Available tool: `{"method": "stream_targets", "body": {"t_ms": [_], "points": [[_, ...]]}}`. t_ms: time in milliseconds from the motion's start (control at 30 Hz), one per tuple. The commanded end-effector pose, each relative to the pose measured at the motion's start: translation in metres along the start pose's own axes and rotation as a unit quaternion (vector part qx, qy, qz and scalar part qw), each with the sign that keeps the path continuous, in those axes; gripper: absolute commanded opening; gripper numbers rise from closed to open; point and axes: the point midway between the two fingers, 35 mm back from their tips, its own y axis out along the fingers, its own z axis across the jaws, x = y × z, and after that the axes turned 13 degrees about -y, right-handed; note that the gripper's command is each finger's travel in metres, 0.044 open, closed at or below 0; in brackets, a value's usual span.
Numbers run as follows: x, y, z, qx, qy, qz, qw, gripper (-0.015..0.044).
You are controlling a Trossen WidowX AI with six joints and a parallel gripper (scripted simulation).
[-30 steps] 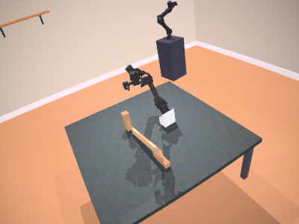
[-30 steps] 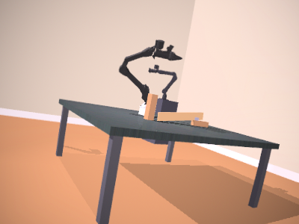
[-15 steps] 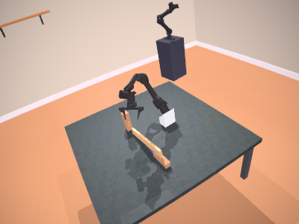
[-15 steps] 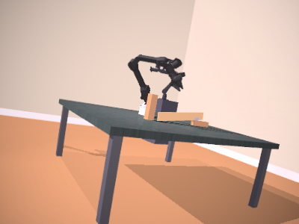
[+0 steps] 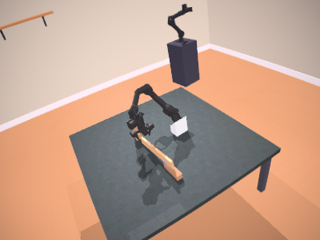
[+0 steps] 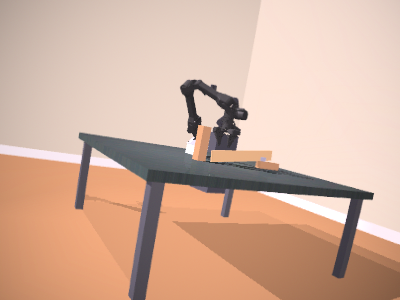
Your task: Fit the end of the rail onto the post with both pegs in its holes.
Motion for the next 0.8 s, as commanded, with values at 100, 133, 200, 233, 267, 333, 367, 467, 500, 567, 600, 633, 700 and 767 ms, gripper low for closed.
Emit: {"method": "stream_targets", "body": {"t_ms": [100,133,200,233,267,333,367,467,500,567,600,633,700,767], "points": [[0.000,0.005,0.001,0.006,-0.013,0.005,1.000,0.0440],[0.000,0.006,0.001,0.006,-0.013,0.005,1.000,0.0440],[0.000,0.009,0.001,0.006,-0.013,0.005,1.000,0.0440],[0.000,0.011,0.001,0.006,-0.013,0.005,1.000,0.0440],[0.000,0.013,0.001,0.006,-0.013,0.005,1.000,0.0440],[0.000,0.016,0.000,0.006,-0.013,0.005,1.000,0.0440],[0.000,0.018,0.000,0.006,-0.013,0.005,1.000,0.0440],[0.000,0.023,0.000,0.006,-0.013,0.005,1.000,0.0440],[0.000,0.024,0.000,0.006,-0.013,0.005,1.000,0.0440],[0.000,0.027,0.000,0.006,-0.013,0.005,1.000,0.0440],[0.000,0.029,0.000,0.005,-0.013,0.005,1.000,0.0440],[0.000,0.031,0.000,0.005,-0.013,0.005,1.000,0.0440],[0.000,0.034,0.000,0.005,-0.013,0.005,1.000,0.0440],[0.000,0.037,0.000,0.005,-0.013,0.005,1.000,0.0440]]}}
